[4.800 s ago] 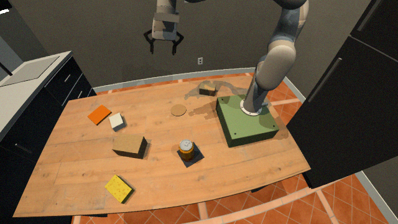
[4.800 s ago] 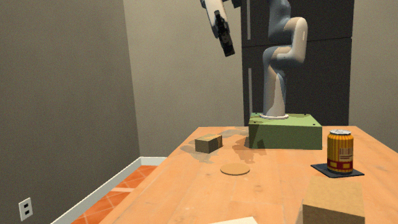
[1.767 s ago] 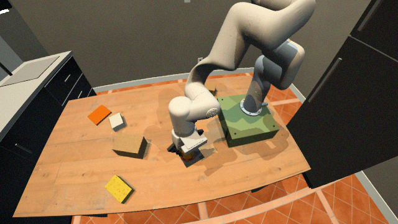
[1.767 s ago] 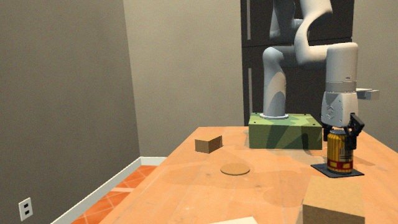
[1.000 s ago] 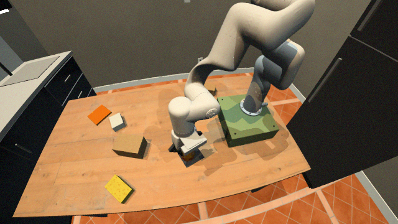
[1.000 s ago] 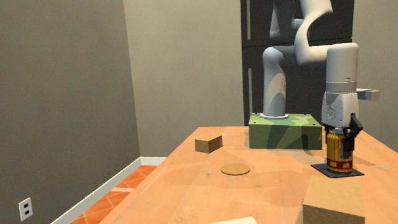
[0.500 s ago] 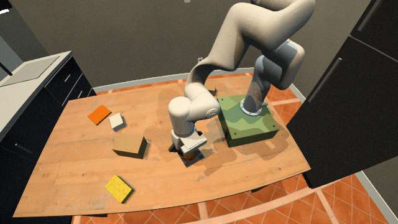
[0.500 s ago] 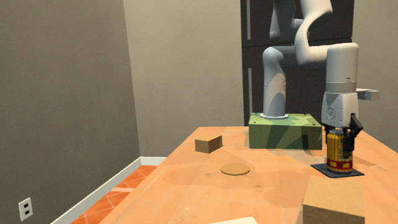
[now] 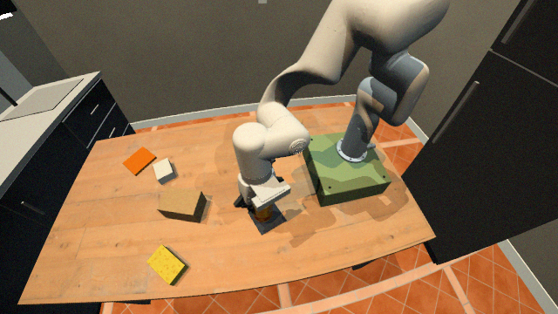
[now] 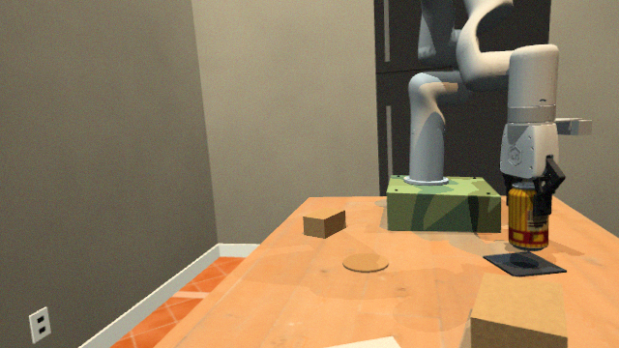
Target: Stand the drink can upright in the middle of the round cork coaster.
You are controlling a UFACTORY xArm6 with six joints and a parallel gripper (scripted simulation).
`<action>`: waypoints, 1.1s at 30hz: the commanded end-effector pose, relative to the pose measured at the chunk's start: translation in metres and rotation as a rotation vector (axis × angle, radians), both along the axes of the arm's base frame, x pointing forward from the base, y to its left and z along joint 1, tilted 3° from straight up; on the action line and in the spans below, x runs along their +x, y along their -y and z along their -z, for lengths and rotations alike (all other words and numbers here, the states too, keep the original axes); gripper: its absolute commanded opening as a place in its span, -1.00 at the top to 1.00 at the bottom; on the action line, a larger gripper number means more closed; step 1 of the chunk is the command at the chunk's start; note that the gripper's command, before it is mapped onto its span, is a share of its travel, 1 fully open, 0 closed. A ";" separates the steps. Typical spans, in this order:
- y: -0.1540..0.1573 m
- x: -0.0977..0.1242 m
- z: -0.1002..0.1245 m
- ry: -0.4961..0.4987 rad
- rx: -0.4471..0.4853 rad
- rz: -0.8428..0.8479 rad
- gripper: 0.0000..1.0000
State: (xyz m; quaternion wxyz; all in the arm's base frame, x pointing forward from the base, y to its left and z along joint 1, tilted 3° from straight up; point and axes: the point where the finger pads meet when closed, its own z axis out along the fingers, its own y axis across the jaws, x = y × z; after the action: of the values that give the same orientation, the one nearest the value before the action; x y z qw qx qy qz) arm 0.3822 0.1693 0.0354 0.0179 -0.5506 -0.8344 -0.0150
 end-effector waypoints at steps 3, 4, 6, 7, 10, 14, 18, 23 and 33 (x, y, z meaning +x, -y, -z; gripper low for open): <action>0.001 0.002 -0.047 0.005 0.002 0.000 1.00; 0.002 0.002 -0.051 0.005 0.002 0.000 1.00; 0.002 0.002 -0.057 0.005 0.002 0.000 1.00; 0.002 0.002 -0.059 0.005 0.002 0.000 1.00; 0.002 0.002 -0.060 0.005 0.002 0.000 1.00; 0.002 0.002 -0.061 0.005 0.002 0.000 1.00; 0.003 0.002 -0.061 0.005 0.002 0.000 1.00; 0.005 0.003 -0.061 0.005 0.002 0.000 1.00; 0.019 0.009 -0.060 0.005 0.002 0.000 1.00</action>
State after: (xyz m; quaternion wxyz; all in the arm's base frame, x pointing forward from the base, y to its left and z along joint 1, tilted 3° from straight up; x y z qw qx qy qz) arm 0.3860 0.1581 0.0945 0.0178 -0.5506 -0.8345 -0.0151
